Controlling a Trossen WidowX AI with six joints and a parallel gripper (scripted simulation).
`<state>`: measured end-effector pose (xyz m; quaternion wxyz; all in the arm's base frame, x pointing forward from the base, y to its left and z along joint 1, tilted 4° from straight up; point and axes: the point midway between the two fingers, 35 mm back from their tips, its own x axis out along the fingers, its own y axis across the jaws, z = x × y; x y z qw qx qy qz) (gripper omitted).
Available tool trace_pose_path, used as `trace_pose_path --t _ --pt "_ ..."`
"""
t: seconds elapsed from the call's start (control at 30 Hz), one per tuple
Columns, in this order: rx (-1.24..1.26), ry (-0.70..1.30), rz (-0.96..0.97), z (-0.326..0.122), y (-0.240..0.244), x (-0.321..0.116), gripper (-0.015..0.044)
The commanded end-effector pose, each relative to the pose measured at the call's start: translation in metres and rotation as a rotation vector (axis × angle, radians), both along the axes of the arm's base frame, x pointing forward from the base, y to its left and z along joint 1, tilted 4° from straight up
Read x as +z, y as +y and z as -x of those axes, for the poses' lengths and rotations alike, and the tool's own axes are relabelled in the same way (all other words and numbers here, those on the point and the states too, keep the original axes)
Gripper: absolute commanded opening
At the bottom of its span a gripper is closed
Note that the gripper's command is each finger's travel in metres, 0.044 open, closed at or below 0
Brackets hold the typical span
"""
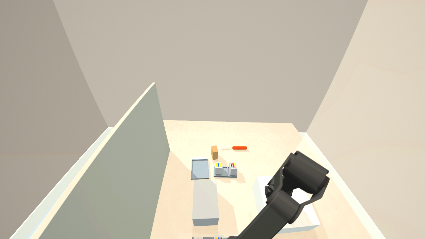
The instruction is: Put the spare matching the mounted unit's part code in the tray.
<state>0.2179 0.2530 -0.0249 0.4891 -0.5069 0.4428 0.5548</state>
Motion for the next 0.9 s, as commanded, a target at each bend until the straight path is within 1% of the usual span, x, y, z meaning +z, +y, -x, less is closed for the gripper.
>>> trace_pose_path --t 0.0,0.03,0.27,0.37,0.4,0.67,0.87 --pt "0.000 0.000 0.000 0.000 0.000 0.000 0.0169" --pt "0.000 0.000 0.000 0.000 0.000 0.000 0.0142" --pt "0.000 0.000 0.000 0.000 0.000 0.000 0.0096" --pt "0.000 0.000 0.000 0.000 0.000 0.000 0.0017" --pt "0.000 0.000 0.000 0.000 0.000 0.000 0.0000" --pt "0.000 0.000 0.000 0.000 0.000 0.001 0.0000" --pt "-0.002 -0.001 -0.001 -0.002 -0.002 0.043 0.0000"
